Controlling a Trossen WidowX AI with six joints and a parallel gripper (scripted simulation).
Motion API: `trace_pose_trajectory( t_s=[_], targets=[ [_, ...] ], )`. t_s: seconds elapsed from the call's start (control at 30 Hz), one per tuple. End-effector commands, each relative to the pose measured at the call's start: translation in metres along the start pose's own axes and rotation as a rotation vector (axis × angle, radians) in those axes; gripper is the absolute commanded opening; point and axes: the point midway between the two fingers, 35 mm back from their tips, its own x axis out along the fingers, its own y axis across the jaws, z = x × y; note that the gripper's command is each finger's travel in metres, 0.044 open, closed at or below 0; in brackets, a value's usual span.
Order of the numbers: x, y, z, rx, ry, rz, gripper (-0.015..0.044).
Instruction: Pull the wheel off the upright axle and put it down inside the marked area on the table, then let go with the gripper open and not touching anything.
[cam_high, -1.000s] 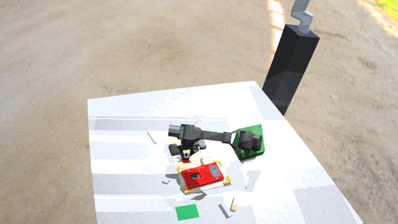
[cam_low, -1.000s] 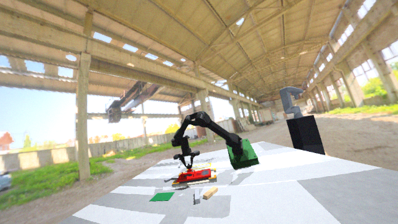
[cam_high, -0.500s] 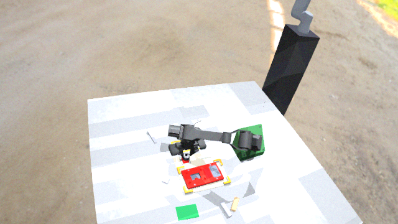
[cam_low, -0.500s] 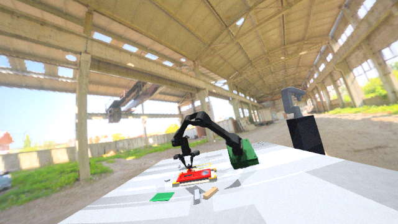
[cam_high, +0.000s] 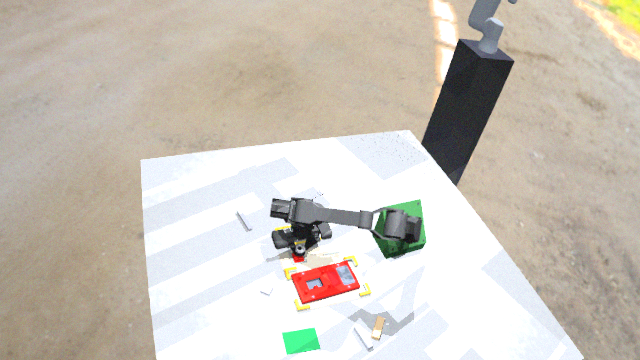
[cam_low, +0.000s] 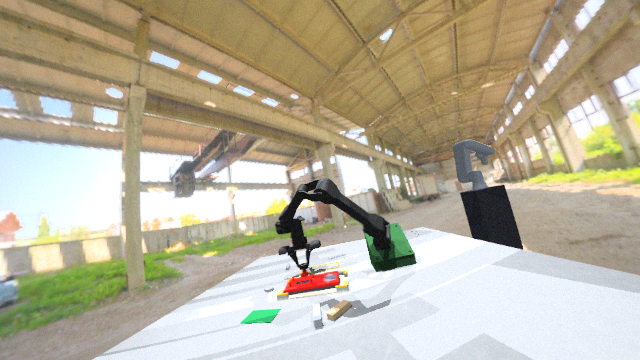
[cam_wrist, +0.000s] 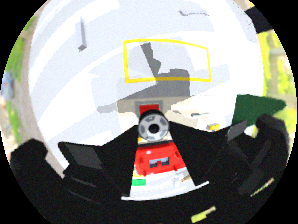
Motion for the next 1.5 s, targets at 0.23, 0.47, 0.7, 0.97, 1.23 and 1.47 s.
trace_pose_trajectory(
  t_s=[0.23,0.47,0.7,0.97,1.23,1.47],
  targets=[
    [-0.008,0.001,0.002,0.000,-0.003,0.010,0.0000],
    [-0.011,0.001,0.002,0.001,-0.003,0.010,0.0000],
    [-0.013,0.001,0.002,0.001,-0.003,0.011,0.0000],
    [-0.016,0.001,0.002,0.002,-0.003,0.012,0.0000],
    [-0.018,0.000,0.002,0.003,-0.003,0.012,0.0000],
    [-0.020,0.000,0.002,0.003,-0.003,0.013,0.0000]
  ],
)
